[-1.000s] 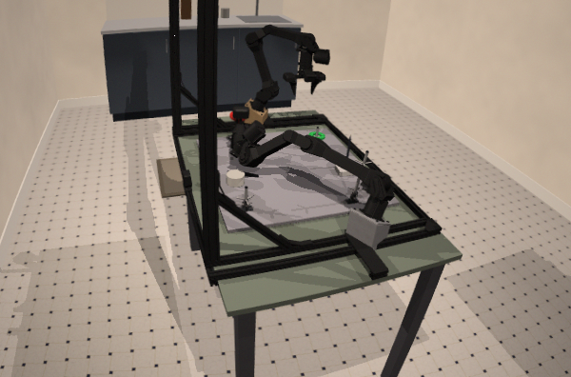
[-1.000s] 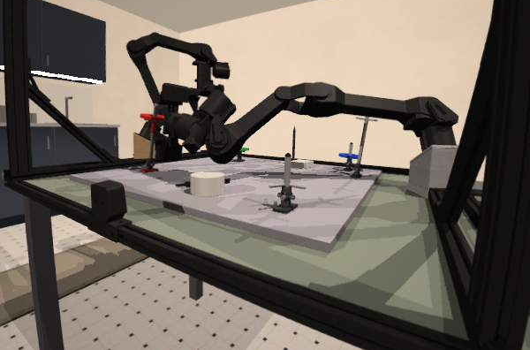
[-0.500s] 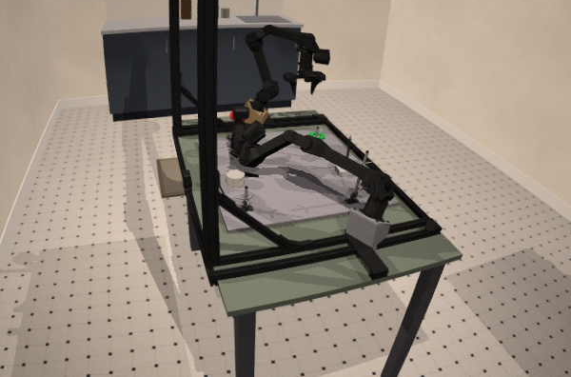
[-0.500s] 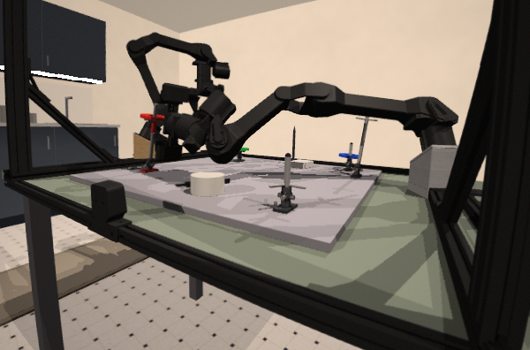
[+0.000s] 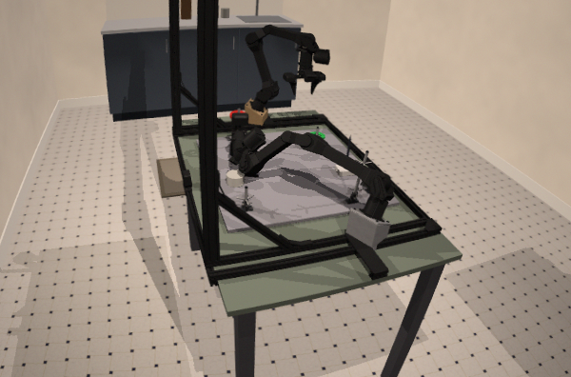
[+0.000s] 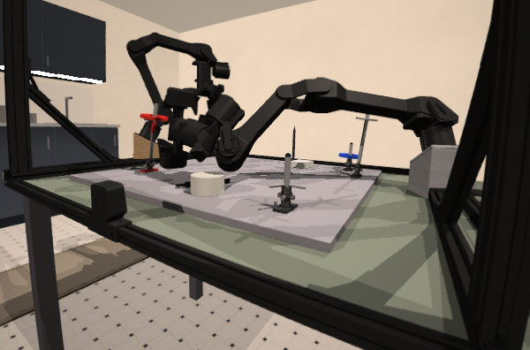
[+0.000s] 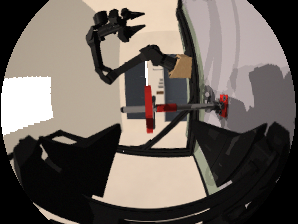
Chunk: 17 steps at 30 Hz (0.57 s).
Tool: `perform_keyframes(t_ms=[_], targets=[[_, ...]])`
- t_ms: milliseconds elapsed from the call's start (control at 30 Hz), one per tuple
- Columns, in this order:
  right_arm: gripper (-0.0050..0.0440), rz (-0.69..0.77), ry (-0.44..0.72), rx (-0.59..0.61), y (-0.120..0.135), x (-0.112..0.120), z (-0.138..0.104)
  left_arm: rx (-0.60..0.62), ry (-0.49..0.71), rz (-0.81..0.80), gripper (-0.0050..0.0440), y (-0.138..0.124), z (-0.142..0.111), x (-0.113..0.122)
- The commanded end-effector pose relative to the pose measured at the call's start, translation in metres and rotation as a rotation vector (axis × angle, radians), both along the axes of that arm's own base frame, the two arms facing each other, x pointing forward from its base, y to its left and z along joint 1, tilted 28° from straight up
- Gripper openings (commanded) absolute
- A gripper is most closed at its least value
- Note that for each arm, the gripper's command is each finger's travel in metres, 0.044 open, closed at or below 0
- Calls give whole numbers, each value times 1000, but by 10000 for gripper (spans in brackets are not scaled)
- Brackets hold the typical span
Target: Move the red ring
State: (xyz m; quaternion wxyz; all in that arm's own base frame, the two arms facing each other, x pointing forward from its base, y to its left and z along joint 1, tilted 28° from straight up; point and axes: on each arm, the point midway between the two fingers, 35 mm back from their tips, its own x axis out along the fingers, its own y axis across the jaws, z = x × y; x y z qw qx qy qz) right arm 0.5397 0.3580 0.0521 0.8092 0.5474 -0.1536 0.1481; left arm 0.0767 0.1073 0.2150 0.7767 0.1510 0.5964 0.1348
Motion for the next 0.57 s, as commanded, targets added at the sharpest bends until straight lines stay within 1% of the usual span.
perform_keyframes(t_ms=[0, 100, 133, 200, 267, 433, 533], targets=[[400, -6, -12, 7, 0, -2, 9, -3, -4, 3, 400, -1, 0, 0], [400, -6, -12, 7, 1, -3, 11, -3, -4, 3, 400, -1, 0, 0], [400, -6, -12, 7, 4, -6, 18, -3, -4, 3, 400, -1, 0, 0], [400, -6, -12, 7, 14, -18, 42, -3, -4, 3, 400, -1, 0, 0], [400, -6, -12, 7, 17, -23, 51, -3, -4, 3, 400, -1, 0, 0], [400, -7, -9, 9, 17, -24, 50, -3, -4, 3, 400, -1, 0, 0], [400, -13, 29, 35, 18, -41, 43, -3, -4, 3, 400, -1, 0, 0]])
